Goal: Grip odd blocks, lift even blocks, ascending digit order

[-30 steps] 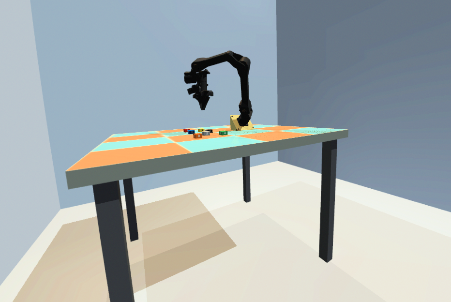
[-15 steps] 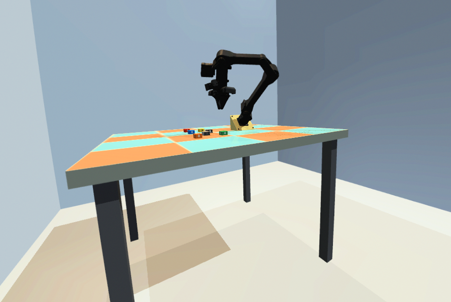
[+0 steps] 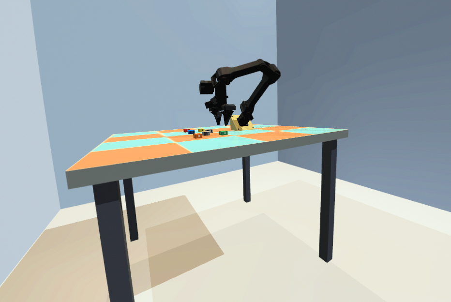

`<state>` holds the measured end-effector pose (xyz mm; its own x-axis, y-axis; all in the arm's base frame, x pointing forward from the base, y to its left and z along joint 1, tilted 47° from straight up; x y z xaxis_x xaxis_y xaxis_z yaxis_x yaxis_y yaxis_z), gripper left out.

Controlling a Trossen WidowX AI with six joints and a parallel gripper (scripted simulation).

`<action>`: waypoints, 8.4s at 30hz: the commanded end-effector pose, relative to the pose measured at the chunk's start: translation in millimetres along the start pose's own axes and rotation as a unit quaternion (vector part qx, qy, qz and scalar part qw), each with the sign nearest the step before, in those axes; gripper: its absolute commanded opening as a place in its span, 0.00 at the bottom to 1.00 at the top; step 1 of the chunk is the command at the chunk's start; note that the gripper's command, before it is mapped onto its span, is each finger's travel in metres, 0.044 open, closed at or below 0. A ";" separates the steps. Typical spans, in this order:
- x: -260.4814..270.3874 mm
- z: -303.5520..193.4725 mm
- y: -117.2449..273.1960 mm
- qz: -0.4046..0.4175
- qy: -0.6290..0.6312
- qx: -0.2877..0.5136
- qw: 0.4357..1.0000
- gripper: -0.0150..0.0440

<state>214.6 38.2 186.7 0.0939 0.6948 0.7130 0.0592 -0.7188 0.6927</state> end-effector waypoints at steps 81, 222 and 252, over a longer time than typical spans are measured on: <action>0.4 0.2 -31.0 0.001 0.003 -0.002 1.000 0.46; -283.7 163.0 -0.3 -0.005 0.004 -0.006 1.000 0.93; -283.8 163.3 -35.6 -0.005 0.005 -0.006 1.000 0.62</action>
<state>348.0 -137.7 -57.4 0.0815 0.7033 0.7062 0.0521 -0.7106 0.7017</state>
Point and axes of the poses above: the point midway between the two fingers, 35 mm back from their tips, its own y axis back along the fingers, its own x axis across the jaws, z = x × y, the point moved 8 cm from there along y, back along the fingers, and after that the axes turned 11 degrees about -y, right-handed, at the moved point
